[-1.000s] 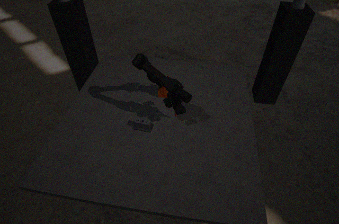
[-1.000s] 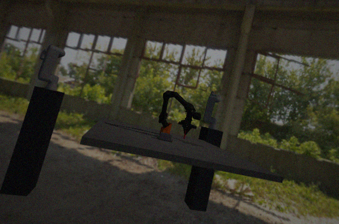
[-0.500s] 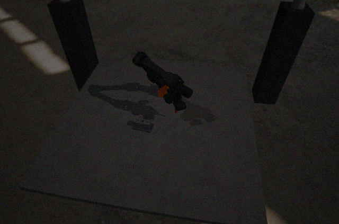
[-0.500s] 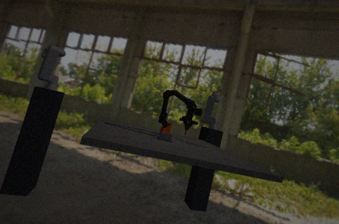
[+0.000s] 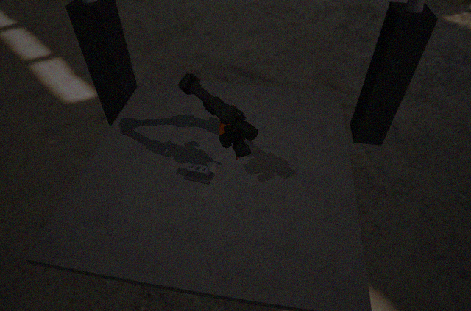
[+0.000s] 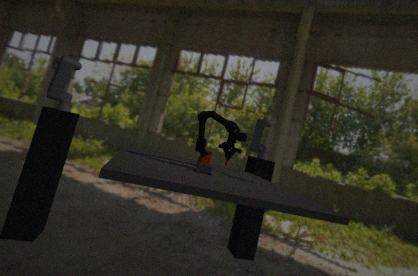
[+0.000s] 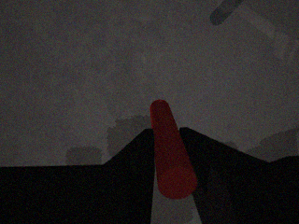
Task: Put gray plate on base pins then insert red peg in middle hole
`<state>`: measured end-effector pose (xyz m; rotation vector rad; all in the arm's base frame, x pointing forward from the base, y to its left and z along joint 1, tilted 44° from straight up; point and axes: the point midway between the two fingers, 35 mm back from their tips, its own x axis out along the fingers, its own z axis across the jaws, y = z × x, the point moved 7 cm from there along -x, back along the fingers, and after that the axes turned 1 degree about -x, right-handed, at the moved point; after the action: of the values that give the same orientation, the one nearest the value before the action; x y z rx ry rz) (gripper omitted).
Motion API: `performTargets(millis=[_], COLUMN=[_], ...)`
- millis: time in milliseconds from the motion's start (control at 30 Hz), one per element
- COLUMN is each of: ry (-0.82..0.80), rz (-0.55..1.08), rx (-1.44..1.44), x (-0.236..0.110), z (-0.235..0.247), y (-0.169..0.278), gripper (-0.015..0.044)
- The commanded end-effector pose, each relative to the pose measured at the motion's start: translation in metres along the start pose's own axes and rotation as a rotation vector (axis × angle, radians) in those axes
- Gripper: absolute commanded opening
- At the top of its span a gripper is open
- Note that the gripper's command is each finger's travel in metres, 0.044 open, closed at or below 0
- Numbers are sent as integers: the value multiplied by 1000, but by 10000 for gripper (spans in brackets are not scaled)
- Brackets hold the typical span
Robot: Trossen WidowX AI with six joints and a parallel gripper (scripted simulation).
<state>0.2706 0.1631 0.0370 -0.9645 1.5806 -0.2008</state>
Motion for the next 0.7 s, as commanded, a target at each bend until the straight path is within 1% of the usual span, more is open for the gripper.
performTargets(millis=[0, 667], ry=[-2, -7], rz=[1, 5], rx=[0, 0], x=[-1, -3], z=[2, 4], y=[-11, -70], gripper=[0, 0])
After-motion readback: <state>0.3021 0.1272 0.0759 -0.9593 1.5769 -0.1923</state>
